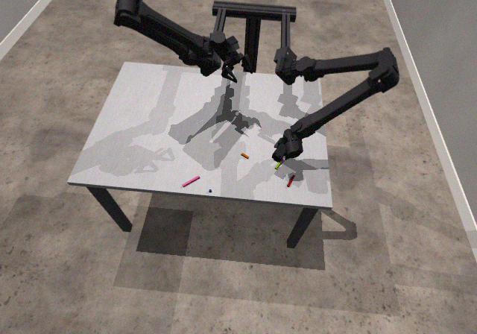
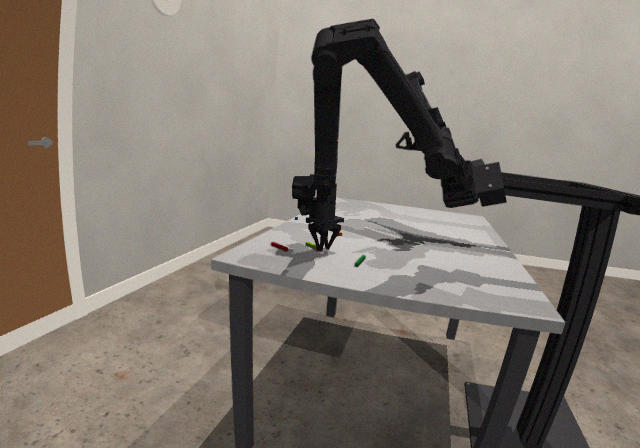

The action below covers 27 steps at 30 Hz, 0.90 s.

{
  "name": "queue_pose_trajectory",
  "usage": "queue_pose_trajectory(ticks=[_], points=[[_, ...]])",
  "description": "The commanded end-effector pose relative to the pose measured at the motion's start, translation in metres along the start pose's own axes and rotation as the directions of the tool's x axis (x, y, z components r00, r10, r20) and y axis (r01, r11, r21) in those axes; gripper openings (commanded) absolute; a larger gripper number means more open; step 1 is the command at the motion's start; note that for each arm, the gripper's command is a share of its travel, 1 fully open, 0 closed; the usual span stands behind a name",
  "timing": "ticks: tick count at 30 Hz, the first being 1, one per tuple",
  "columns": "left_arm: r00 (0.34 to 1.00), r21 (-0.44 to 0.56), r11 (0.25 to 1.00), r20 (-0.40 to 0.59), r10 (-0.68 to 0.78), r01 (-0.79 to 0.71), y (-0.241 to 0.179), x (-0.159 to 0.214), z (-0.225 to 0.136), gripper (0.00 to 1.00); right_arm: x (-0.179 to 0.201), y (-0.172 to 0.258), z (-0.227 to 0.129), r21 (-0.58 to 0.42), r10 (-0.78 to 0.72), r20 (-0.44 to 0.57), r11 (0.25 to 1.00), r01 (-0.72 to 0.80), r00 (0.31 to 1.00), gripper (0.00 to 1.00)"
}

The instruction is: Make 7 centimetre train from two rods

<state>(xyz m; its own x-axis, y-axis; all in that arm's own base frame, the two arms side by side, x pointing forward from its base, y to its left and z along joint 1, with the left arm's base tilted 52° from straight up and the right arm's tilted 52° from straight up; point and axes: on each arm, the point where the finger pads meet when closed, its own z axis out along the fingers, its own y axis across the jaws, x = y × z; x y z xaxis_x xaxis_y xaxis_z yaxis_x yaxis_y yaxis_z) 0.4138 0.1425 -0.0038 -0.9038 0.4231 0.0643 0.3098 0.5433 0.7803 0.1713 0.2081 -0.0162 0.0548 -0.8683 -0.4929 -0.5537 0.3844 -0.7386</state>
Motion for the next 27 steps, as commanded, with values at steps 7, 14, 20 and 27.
queue_pose_trajectory(ticks=[7,14,20,27], points=[[0.999,-0.007,1.0,0.035,-0.015,0.015,0.004,-0.003,-0.045,0.9,-0.01,0.004,-0.002,-0.017,0.027,0.029,0.999,-0.027,0.999,1.0],[0.997,-0.018,0.999,0.058,-0.043,0.044,0.006,-0.024,-0.078,1.0,-0.01,0.004,-0.002,-0.017,0.027,0.029,0.999,-0.027,0.999,1.0],[0.991,-0.031,1.0,0.132,0.006,-0.002,0.007,-0.03,-0.085,1.0,-0.01,0.004,-0.002,-0.017,0.027,0.029,0.999,-0.027,0.999,1.0],[0.975,-0.038,0.999,0.223,0.005,0.004,0.009,-0.028,-0.084,1.0,-0.01,0.004,-0.002,-0.017,0.027,0.029,0.999,-0.027,0.999,1.0]])
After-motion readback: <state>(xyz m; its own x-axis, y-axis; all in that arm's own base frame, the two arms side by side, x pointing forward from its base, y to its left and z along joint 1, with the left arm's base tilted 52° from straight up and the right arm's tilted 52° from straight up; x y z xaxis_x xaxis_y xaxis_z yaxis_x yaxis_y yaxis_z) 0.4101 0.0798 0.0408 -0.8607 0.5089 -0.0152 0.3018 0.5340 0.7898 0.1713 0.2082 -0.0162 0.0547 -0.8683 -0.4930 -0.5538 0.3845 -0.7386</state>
